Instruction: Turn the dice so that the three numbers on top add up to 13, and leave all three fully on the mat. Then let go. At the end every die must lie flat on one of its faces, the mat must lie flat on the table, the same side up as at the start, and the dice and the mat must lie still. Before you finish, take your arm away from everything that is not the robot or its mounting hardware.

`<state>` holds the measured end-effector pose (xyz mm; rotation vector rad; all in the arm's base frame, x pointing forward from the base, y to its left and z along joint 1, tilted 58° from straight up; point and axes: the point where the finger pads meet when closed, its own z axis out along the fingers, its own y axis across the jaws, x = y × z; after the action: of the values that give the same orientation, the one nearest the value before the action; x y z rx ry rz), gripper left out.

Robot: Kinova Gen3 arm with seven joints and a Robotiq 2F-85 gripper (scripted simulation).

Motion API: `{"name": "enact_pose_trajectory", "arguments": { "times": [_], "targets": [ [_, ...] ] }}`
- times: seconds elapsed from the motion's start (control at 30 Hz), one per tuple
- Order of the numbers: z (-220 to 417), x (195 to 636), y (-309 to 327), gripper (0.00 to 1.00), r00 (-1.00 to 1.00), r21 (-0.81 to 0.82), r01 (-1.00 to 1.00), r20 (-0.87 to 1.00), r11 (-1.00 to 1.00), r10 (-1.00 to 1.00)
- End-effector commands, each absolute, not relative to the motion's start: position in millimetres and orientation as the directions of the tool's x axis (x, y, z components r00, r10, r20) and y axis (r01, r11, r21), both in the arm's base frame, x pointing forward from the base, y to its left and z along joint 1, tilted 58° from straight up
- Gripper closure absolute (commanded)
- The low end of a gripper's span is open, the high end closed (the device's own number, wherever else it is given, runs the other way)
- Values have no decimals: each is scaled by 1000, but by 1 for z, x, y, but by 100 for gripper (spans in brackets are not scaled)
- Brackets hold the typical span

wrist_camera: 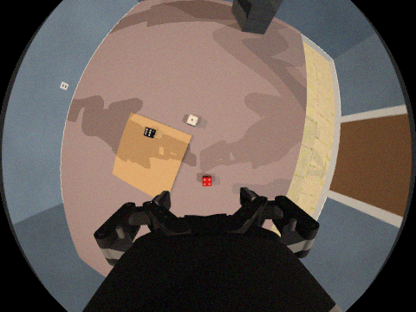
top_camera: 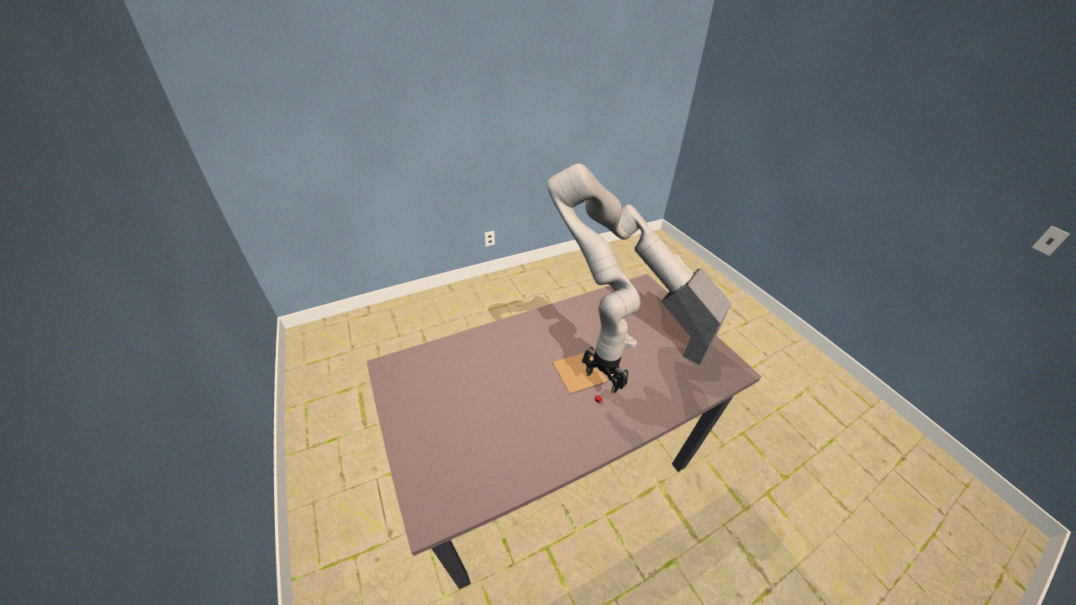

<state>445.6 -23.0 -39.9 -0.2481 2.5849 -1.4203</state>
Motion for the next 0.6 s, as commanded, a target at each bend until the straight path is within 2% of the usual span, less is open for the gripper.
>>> {"name": "enact_pose_trajectory", "arguments": {
  "times": [0.0,0.07,0.1,0.57],
  "targets": [
    [-43,446,-21,0,-971,-844,-32,-101,536,-218],
    [-43,446,-21,0,-971,-844,-32,-102,536,-218],
    [-43,446,-21,69,-971,-844,-32,-102,536,-218],
    [-43,446,-21,69,-971,-844,-32,-102,536,-218]
  ]
}}
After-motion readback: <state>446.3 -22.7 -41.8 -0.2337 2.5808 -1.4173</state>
